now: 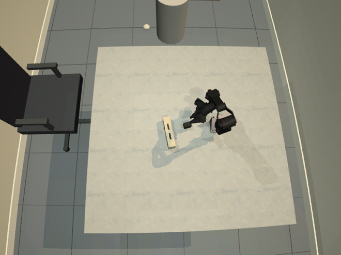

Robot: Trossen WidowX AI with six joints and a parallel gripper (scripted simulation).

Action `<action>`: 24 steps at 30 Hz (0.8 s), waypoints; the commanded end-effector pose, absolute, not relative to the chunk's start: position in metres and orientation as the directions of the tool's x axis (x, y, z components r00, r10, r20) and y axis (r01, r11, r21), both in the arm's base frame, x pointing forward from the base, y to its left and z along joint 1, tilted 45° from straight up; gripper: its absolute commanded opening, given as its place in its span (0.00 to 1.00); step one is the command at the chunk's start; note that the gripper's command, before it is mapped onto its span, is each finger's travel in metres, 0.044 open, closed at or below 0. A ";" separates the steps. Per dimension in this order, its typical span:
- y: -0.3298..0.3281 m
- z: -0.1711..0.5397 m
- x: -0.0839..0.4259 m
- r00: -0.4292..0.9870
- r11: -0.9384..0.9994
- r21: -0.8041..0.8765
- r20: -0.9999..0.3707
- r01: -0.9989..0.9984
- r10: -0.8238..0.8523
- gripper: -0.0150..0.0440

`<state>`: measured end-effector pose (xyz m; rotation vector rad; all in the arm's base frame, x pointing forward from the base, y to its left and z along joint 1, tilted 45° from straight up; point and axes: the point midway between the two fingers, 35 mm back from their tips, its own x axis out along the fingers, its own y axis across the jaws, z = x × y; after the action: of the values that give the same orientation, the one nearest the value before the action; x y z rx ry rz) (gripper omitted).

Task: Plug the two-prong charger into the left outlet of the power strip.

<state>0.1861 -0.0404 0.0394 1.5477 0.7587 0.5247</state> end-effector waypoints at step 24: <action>-0.016 0.028 0.190 0.245 0.344 0.938 -0.345 0.048 0.906 1.00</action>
<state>0.1894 -0.0175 0.0294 1.1218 1.1273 0.7465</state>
